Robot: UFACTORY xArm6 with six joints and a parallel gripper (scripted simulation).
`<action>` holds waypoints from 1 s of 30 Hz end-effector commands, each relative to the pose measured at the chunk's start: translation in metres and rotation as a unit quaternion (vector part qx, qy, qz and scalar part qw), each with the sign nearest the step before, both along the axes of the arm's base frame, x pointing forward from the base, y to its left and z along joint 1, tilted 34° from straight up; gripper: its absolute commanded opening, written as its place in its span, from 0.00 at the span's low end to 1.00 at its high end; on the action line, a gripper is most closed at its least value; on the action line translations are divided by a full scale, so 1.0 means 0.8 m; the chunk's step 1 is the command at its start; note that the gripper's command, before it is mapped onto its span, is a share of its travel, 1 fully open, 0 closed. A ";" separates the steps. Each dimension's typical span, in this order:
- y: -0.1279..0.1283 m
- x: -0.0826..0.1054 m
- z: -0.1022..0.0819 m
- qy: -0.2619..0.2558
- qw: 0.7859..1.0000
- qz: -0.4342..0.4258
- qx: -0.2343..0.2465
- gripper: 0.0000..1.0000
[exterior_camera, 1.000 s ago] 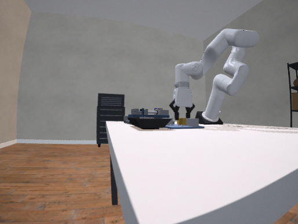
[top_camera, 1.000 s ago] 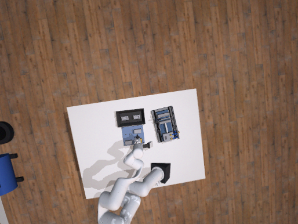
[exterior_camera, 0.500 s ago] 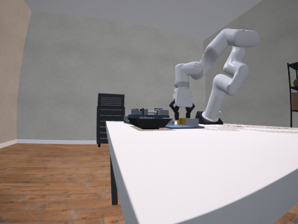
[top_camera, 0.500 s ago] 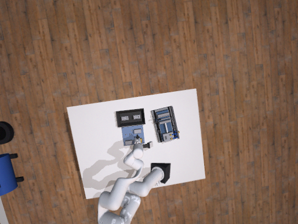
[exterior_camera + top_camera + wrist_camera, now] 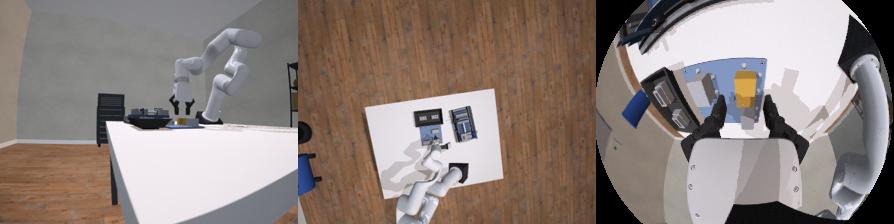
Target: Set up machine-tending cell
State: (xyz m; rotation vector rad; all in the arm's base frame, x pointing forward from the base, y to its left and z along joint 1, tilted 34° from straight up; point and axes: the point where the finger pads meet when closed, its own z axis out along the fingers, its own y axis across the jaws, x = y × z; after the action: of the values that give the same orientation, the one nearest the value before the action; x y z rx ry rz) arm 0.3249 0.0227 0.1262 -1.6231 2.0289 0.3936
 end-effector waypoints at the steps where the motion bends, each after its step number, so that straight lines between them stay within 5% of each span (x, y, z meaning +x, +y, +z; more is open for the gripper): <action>1: -0.009 -0.004 0.016 -0.001 1.000 0.000 0.001 0.69; 15: -0.061 -0.024 0.099 -0.001 1.000 0.000 0.001 0.69; 30: -0.080 -0.032 0.128 -0.001 1.000 0.000 0.001 0.69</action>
State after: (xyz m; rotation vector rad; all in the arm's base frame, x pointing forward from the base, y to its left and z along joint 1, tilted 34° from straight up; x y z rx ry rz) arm 0.2998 -0.0391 0.2255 -1.6230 2.0280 0.3965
